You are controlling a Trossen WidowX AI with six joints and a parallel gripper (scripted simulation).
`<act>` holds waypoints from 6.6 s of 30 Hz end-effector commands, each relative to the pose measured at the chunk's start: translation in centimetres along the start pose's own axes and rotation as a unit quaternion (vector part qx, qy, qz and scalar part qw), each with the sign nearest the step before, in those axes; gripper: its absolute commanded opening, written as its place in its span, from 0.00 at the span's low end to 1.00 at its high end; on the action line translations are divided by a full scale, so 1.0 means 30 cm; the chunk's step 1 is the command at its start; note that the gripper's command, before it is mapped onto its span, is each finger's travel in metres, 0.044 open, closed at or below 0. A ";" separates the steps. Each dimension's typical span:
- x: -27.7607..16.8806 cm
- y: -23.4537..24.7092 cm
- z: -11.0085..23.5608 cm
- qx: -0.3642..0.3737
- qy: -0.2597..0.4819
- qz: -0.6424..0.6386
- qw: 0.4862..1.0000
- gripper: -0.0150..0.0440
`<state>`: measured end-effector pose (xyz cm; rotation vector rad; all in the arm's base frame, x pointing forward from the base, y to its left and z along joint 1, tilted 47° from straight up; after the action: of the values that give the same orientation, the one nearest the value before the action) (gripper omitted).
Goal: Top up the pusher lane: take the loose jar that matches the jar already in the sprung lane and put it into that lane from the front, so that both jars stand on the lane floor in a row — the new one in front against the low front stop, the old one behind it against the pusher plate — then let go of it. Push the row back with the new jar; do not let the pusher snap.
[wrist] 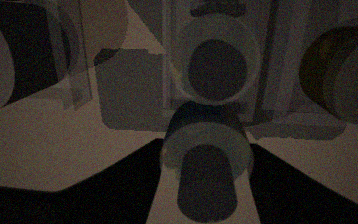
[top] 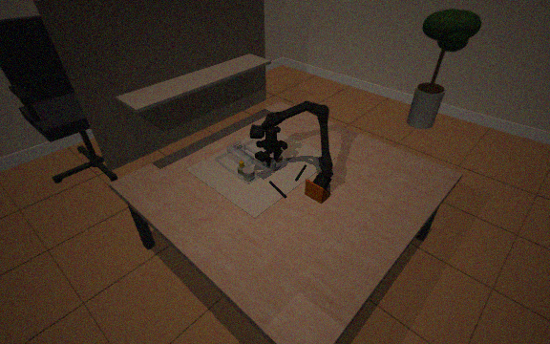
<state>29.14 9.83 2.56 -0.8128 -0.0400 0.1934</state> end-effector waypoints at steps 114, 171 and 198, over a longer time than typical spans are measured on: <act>0.129 -0.031 0.021 -0.002 -0.012 -0.005 1.000 0.25; 0.136 -0.031 -0.008 -0.003 -0.013 -0.005 1.000 0.25; 0.132 -0.031 -0.041 -0.003 -0.013 -0.005 1.000 0.25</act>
<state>33.00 9.19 2.17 -0.8065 -0.0508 0.1919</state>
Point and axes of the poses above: the point midway between the two fingers, 35 mm back from their tips, its own z axis back along the fingers, its own y axis across the jaws, x = y × z, the point moved 2 cm from there along z, back along the fingers, and after that the axes turned 6 degrees about z, right-handed, at the moved point
